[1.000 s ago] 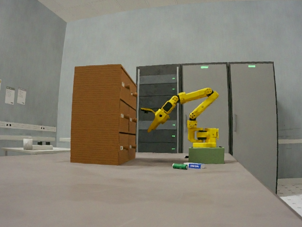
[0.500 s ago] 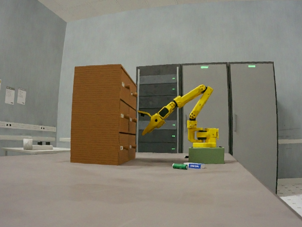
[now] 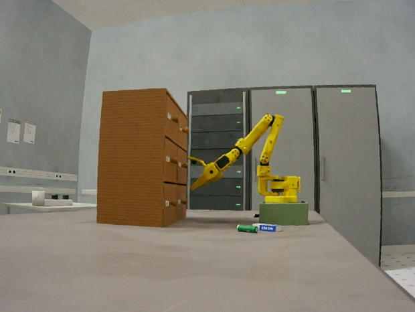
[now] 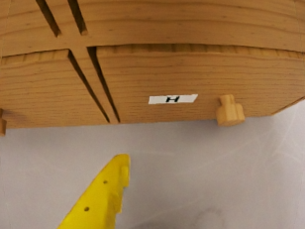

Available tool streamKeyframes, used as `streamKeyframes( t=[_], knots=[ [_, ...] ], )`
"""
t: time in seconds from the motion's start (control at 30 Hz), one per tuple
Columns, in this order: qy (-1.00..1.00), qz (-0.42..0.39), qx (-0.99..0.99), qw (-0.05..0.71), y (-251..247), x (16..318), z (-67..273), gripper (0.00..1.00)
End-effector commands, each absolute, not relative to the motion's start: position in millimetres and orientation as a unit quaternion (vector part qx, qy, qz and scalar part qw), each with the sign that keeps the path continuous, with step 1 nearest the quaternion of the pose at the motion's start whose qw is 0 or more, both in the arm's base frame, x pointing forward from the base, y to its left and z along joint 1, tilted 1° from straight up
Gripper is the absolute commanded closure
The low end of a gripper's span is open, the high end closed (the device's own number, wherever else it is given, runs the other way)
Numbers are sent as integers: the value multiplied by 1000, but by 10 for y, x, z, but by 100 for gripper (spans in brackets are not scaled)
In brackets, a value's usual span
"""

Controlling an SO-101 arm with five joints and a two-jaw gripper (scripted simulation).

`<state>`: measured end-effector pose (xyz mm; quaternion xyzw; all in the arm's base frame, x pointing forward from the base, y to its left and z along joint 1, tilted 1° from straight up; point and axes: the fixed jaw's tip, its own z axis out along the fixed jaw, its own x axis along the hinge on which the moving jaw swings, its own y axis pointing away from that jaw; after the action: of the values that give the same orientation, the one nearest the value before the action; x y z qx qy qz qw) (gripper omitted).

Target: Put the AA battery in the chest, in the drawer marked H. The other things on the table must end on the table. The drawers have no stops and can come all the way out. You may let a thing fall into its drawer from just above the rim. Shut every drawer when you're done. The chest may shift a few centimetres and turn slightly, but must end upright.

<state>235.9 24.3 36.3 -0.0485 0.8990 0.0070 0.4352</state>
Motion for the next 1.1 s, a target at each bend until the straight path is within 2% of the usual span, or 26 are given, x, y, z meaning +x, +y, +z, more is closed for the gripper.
streamKeyframes(
  t=[0.0,1.07],
  knots=[
    [893,7,-41,449,222,2373,314,50],
    [835,1,-21,549,141,2366,230,50]
  ],
)
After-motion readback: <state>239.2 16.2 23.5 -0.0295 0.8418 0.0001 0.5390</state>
